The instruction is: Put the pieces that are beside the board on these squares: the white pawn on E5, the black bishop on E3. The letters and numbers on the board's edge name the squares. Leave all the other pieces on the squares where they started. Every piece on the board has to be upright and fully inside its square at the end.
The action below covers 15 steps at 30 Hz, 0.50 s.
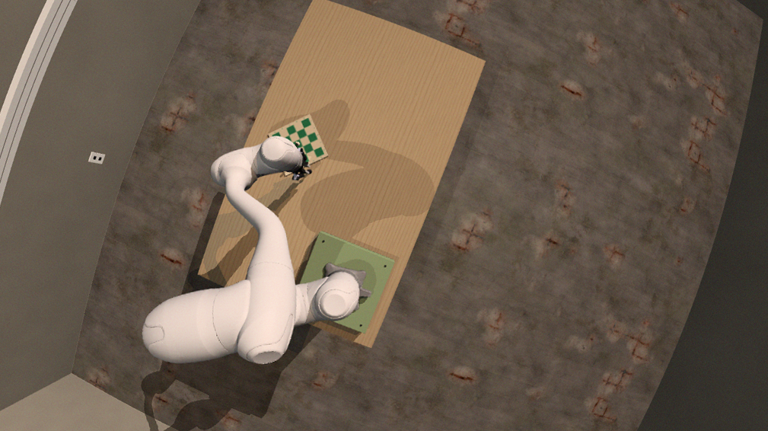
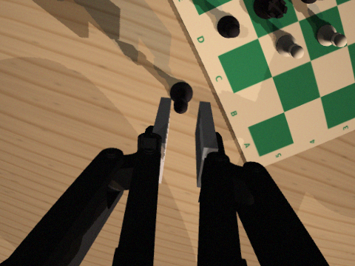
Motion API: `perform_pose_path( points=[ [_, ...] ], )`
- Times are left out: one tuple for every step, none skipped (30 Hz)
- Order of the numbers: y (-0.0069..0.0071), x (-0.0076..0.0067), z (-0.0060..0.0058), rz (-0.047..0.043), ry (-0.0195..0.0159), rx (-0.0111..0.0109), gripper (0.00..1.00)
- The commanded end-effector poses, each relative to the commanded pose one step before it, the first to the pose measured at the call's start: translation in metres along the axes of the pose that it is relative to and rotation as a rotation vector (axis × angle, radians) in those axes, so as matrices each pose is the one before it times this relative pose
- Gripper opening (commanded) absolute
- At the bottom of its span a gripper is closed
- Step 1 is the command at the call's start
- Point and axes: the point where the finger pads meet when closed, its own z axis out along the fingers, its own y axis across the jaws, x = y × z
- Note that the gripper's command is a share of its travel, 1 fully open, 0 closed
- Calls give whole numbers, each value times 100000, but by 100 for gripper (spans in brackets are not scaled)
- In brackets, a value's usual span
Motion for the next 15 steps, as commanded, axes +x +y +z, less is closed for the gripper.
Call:
perform_pose_path(
  points=[
    [-371, -246, 357, -1, -44, 524, 22],
    [-36, -23, 0, 0, 0, 0, 22],
    [-35, -22, 0, 0, 0, 0, 22],
    [-31, -20, 0, 0, 0, 0, 22],
    [-26, -16, 0, 0, 0, 0, 22],
    [-19, -12, 0, 0, 0, 0, 22],
    [0, 0, 0, 0, 0, 0, 22],
    [0, 0, 0, 0, 0, 0, 22],
    [-11, -7, 0, 0, 0, 0, 22],
    [-5, -3, 0, 0, 0, 0, 22],
    [-1, 0, 0, 0, 0, 0, 22],
    [0, 0, 0, 0, 0, 0, 22],
    [0, 0, 0, 0, 0, 0, 22],
    [0, 0, 0, 0, 0, 0, 22],
    [0, 0, 0, 0, 0, 0, 22]
  ],
)
